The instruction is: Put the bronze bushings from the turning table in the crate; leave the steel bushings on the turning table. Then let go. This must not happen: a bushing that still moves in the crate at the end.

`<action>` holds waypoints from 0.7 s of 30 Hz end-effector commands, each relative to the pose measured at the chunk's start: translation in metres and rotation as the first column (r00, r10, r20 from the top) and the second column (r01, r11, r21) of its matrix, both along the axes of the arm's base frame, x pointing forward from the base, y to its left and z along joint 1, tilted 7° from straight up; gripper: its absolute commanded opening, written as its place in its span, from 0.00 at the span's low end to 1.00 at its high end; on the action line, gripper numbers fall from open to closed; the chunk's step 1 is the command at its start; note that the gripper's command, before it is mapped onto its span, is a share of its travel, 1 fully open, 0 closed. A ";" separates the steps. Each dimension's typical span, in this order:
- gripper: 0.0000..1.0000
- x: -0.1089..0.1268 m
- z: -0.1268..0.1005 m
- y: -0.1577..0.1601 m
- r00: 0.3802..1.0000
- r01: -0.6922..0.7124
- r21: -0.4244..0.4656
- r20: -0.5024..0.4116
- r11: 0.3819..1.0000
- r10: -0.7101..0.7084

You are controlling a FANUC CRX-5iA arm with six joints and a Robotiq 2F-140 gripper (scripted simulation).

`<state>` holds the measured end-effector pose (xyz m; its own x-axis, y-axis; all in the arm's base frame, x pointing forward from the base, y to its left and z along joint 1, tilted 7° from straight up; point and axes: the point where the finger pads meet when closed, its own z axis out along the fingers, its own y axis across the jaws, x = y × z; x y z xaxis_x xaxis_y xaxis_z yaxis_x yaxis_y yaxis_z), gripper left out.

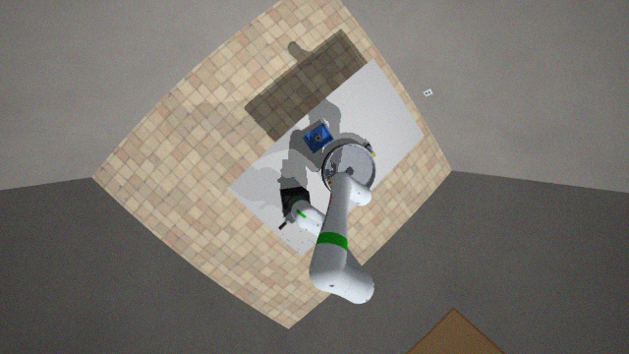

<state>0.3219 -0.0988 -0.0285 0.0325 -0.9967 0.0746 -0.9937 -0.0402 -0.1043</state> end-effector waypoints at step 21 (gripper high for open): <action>0.10 0.001 -0.004 0.000 1.000 0.000 0.000 0.000 1.000 0.000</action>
<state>0.3221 -0.0990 -0.0309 0.0325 -0.9967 0.0746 -0.9937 -0.0402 -0.1043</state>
